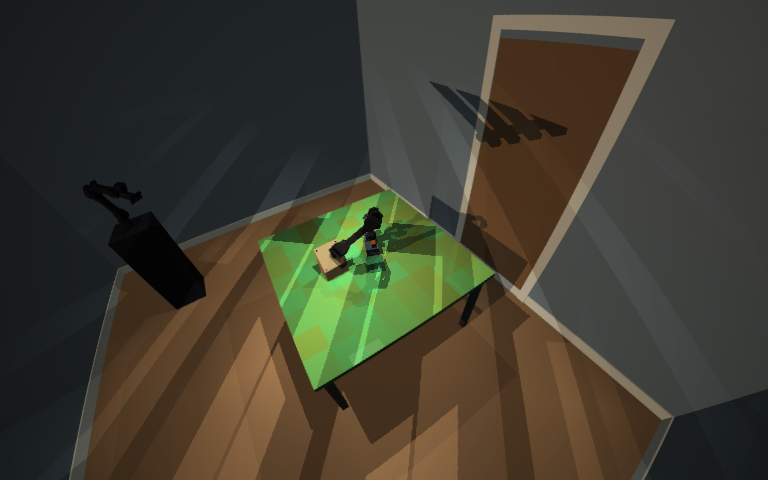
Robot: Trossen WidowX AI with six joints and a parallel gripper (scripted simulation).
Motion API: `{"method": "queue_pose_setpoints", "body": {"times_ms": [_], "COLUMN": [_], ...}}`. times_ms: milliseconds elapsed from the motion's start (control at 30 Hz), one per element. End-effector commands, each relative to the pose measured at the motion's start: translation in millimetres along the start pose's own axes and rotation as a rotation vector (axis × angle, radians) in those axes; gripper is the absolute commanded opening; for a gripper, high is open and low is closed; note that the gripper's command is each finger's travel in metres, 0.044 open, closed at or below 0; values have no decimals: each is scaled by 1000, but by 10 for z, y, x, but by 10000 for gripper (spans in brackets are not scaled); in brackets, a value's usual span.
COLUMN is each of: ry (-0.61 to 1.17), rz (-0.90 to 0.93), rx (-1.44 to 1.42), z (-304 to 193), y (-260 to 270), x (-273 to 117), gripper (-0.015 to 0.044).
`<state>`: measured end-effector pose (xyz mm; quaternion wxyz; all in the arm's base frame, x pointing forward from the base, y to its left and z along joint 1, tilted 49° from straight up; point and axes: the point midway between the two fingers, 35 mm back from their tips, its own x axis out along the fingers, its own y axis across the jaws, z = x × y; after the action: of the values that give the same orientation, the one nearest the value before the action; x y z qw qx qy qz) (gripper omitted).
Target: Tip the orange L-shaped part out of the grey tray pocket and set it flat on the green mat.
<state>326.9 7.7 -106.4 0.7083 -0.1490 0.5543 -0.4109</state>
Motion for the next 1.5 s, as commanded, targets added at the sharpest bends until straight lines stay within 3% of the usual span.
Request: {"method": "queue_pose_setpoints", "body": {"times_ms": [0,267,1233,1367,1467], "ry": [4,6,-10,-10,-9], "rz": [2,5,16,14,11], "rx": [5,5,1,-143,-394], "z": [9,6,22,39,65], "y": [38,-77,-43,-114,-240], "x": [-68,-987,-956,-961,-970], "gripper": [180,180,180,280,280]}}
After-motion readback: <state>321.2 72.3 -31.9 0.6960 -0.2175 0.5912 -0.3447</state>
